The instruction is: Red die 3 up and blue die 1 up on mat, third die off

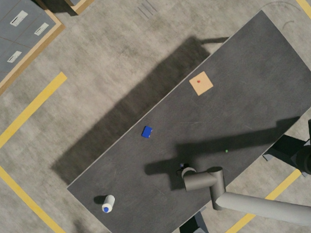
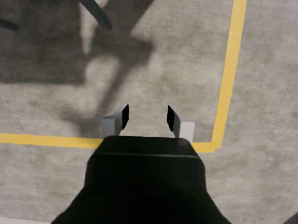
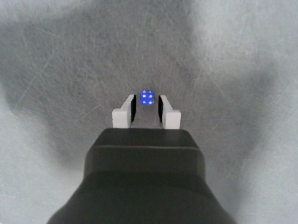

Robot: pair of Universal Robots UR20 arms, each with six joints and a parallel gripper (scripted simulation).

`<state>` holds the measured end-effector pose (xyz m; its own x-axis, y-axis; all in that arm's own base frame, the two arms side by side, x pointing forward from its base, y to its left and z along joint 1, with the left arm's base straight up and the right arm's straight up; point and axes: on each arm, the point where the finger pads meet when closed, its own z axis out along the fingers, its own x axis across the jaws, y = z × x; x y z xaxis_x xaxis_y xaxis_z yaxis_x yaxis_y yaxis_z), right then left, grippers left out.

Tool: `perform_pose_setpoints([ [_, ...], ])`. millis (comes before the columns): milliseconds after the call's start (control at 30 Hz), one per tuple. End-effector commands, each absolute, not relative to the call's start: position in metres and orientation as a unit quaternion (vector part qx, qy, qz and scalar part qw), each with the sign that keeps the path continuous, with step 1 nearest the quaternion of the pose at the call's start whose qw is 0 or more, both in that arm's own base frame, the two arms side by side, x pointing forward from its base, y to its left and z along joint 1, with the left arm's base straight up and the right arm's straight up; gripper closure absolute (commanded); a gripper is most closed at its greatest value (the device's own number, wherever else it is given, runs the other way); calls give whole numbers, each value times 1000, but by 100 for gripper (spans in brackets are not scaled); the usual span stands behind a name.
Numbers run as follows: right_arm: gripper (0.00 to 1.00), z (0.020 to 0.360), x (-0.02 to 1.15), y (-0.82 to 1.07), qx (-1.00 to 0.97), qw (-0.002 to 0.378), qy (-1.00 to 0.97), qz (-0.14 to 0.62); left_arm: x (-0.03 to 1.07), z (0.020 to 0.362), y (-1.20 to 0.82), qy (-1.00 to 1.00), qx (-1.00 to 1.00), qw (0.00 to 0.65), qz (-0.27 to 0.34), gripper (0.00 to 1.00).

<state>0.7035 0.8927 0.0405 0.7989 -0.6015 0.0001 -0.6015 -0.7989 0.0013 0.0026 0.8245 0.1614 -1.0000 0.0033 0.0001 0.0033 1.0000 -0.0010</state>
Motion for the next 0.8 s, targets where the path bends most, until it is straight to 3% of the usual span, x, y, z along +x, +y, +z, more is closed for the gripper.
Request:
perform_pose_setpoints([
  [0, 36, 42, 704, 893, 948, 0, -317, 0, 3, 162, 825, -1000, -2, 0, 0, 0],
  [767, 36, 26, 704, 893, 948, 0, -317, 0, 3, 162, 825, -1000, -2, 0, 0, 0],
])
